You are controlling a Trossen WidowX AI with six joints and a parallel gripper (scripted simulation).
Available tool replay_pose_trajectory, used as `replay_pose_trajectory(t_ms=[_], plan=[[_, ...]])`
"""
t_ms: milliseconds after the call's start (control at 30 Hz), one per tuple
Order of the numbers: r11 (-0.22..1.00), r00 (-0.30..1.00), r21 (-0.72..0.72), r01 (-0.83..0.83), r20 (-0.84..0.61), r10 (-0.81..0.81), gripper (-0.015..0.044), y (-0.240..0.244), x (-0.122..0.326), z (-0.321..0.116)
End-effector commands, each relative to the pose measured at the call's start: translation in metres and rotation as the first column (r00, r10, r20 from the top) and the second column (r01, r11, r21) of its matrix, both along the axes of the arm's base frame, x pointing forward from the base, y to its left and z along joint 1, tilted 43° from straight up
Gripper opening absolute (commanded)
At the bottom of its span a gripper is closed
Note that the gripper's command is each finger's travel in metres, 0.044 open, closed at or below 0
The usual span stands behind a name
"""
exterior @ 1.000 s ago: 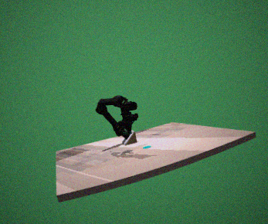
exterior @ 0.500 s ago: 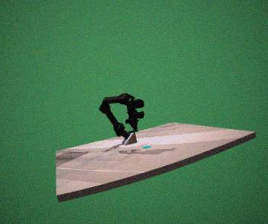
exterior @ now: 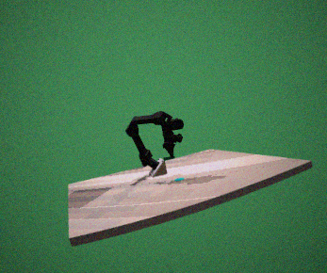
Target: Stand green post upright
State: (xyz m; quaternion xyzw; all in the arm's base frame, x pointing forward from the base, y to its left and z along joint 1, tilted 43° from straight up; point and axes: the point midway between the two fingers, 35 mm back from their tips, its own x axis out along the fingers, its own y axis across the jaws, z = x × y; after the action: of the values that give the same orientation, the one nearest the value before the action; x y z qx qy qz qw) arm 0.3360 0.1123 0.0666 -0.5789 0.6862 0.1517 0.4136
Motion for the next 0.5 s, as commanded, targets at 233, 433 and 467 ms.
replay_pose_trajectory(t_ms=[233, 433, 467], plan=[[0.999, 0.999, 0.02, -0.034, -0.042, 0.035, 0.0023, 0.0109, -0.0015, -0.0088], [0.998, 0.998, 0.063, -0.018, -0.052, 0.021, 0.0023, 0.0084, -0.0029, -0.0121], [0.997, 0.998, 0.07, -0.015, -0.053, 0.019, 0.0023, 0.008, -0.0031, -0.0126]])
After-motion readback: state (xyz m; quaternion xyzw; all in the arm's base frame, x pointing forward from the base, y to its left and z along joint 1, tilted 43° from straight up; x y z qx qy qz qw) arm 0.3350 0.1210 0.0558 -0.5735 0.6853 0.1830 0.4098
